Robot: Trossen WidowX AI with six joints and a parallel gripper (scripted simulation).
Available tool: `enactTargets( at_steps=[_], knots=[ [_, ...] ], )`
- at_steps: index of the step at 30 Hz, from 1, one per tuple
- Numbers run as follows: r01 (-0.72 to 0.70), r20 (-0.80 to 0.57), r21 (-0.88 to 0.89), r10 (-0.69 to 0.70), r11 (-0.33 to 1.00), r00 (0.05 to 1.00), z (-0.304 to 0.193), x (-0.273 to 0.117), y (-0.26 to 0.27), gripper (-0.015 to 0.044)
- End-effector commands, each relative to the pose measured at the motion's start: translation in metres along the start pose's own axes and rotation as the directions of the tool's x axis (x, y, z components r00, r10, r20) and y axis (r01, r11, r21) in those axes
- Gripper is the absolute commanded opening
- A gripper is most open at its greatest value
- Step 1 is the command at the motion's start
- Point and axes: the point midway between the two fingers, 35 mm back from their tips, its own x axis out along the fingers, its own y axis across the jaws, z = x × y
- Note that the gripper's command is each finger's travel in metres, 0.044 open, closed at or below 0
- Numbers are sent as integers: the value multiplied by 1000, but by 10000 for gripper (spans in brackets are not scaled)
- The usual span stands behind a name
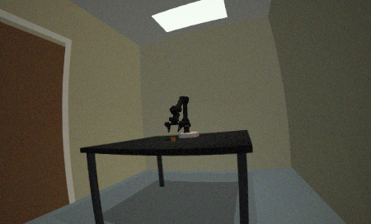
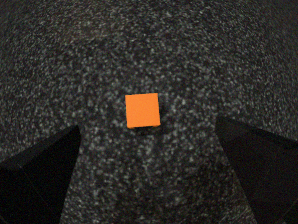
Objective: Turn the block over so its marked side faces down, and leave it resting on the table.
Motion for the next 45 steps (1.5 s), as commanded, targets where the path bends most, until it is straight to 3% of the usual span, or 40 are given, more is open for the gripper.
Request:
enactTargets(
  at_steps=[1, 9, 18, 22, 26, 45],
  knots=[
    [-7, -28, -4, 7, 1000, 1000, 4, -4, 1, 440],
    [-6, -277, -5, 5, 1000, 961, 29, 1, 2, 440],
    [-7, -523, -5, 3, 1000, 852, 46, -3, 3, 440],
    [-7, -527, -5, 3, 1000, 850, 46, 0, 1, 440],
    [-7, -528, -5, 3, 1000, 850, 29, 27, 1, 440],
    [-7, -528, -5, 4, 1000, 849, 14, 51, 2, 440]
  ],
)
